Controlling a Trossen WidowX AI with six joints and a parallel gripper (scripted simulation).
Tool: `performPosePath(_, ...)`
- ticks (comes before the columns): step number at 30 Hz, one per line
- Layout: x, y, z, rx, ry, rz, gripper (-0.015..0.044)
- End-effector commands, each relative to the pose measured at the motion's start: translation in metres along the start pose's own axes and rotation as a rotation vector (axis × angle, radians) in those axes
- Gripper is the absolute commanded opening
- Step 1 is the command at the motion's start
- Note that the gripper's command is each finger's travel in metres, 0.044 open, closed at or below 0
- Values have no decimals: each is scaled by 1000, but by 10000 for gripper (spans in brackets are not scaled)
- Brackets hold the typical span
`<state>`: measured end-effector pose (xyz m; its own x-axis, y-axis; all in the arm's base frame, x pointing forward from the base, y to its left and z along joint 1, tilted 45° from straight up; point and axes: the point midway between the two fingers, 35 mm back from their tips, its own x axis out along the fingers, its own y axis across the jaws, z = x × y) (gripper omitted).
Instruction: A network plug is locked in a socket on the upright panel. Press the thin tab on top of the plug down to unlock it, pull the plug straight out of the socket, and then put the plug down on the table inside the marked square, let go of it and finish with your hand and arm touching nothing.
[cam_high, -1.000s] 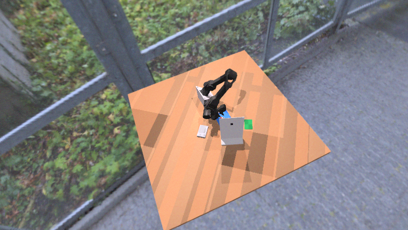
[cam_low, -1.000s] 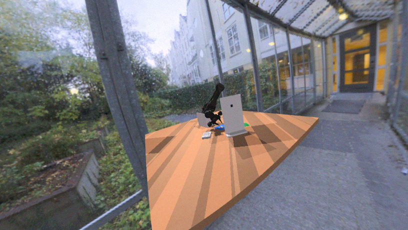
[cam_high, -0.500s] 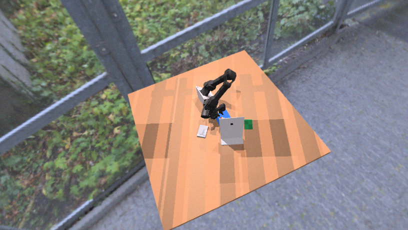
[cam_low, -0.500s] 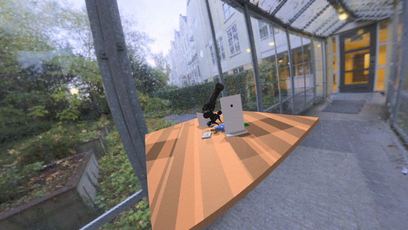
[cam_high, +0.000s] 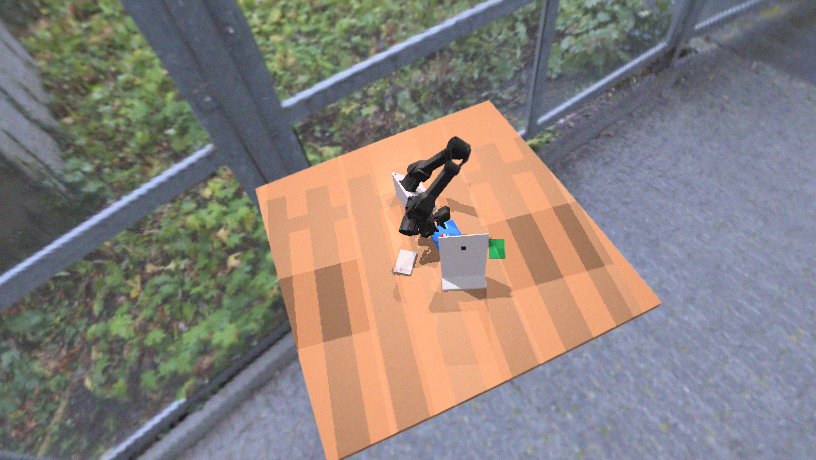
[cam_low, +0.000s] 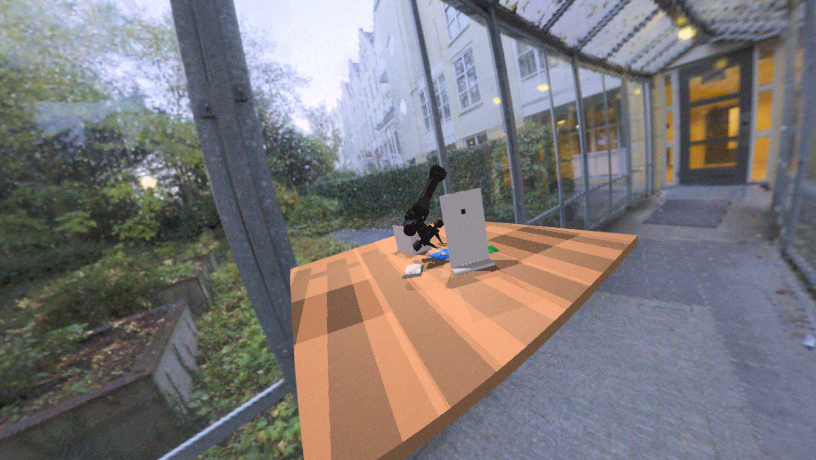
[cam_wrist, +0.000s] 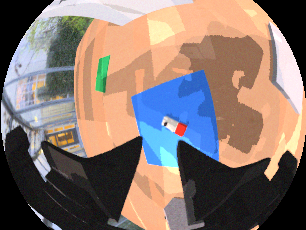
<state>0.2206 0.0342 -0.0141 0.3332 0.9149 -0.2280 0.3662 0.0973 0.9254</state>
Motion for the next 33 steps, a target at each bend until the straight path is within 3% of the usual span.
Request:
performPosePath(1,-4,2,2,-6,-2,-7,156)
performPosePath(33,-36,21,3,-3,-4,-13,156)
